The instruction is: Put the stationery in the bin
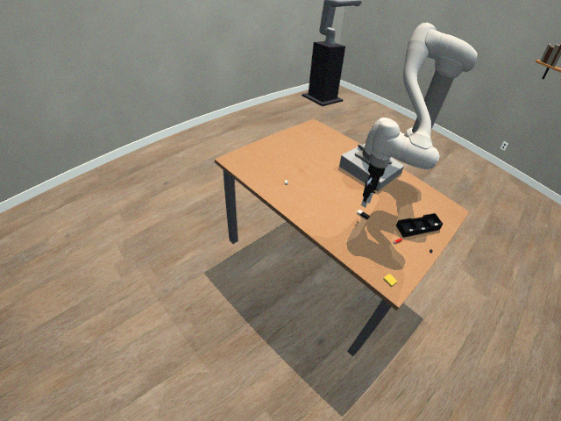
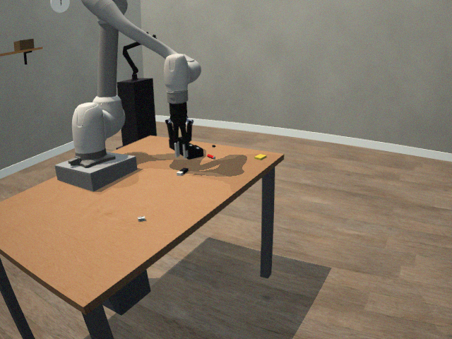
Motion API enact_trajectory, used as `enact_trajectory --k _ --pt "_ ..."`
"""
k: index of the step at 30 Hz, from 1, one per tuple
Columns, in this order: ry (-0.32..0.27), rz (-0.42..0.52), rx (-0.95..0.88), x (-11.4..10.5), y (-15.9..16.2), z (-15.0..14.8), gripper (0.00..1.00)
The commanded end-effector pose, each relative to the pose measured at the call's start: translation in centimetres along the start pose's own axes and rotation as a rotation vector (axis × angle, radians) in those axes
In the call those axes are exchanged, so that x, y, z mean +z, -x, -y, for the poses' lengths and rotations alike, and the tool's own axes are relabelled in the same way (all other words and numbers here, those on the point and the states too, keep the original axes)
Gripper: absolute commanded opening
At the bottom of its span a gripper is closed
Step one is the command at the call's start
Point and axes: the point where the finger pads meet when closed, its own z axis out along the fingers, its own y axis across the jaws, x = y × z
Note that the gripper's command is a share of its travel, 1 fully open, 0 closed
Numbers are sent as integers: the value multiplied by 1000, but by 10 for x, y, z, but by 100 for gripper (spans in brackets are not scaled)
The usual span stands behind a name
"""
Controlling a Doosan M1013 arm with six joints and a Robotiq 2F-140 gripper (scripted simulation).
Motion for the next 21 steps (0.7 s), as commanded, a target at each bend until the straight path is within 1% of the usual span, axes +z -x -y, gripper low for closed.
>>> enact_trajectory --k 1,21 --pt "-6 -1 2 4 -1 8 31" --pt "-6 -1 2 4 -5 10 31"
